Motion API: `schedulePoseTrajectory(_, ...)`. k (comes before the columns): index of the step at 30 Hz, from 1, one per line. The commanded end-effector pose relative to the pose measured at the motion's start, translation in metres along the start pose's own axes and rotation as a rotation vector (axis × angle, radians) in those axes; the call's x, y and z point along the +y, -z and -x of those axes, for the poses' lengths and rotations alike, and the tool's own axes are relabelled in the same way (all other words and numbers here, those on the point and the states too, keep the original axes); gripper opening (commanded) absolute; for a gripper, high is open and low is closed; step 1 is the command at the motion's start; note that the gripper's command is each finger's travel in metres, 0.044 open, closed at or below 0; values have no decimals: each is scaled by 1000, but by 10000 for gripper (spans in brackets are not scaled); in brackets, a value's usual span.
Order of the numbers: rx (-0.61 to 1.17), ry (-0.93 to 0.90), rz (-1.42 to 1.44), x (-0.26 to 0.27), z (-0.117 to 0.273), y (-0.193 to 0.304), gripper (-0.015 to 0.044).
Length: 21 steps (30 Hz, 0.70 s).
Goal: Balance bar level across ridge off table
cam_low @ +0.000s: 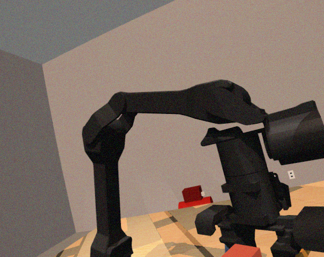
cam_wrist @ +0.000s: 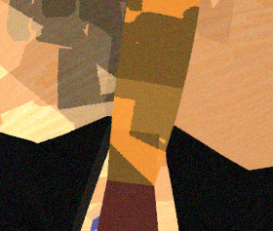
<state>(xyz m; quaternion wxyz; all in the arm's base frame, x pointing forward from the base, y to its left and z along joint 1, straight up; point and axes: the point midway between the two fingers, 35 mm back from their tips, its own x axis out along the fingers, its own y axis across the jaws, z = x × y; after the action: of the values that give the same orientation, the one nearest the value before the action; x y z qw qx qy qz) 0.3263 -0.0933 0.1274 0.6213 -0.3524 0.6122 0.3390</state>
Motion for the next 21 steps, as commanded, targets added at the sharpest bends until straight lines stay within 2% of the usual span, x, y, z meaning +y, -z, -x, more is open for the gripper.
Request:
schedulePoseTrajectory(1,-7,11,4,0,14,0,0)
schedulePoseTrajectory(8,-8,11,17,3,23,-3,0)
schedulePoseTrajectory(21,-11,10,263,24,24,-49,0)
